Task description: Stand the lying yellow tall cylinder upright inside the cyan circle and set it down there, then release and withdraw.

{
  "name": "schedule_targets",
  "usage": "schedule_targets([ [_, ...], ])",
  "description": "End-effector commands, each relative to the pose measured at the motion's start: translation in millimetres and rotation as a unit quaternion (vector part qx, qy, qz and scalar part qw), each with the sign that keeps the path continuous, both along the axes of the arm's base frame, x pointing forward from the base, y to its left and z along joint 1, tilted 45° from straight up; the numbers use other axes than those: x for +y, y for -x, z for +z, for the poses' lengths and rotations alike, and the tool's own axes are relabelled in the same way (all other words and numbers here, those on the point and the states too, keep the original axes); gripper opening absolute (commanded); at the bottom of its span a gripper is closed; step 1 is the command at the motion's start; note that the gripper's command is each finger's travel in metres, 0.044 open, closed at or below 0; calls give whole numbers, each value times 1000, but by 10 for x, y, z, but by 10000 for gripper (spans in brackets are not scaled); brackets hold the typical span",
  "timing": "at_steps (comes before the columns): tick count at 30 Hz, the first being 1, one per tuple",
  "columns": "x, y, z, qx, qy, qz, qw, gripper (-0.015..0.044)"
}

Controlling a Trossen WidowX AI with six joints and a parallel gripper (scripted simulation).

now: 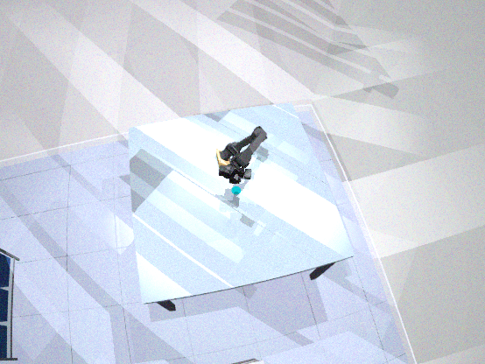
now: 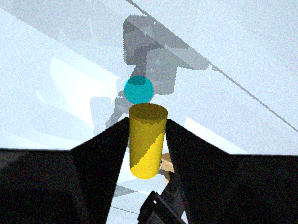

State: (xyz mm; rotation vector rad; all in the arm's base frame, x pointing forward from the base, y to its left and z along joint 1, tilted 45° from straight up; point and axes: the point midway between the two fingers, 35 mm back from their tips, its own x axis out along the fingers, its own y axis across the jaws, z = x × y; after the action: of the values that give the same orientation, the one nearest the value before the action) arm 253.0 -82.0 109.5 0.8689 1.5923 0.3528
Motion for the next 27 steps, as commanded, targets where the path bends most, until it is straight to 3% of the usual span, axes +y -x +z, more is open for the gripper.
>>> schedule_targets([
  [1, 86, 46, 74, 13, -3, -13, 1000, 105],
  [27, 198, 154, 98, 1, 56, -30, 998, 105],
])
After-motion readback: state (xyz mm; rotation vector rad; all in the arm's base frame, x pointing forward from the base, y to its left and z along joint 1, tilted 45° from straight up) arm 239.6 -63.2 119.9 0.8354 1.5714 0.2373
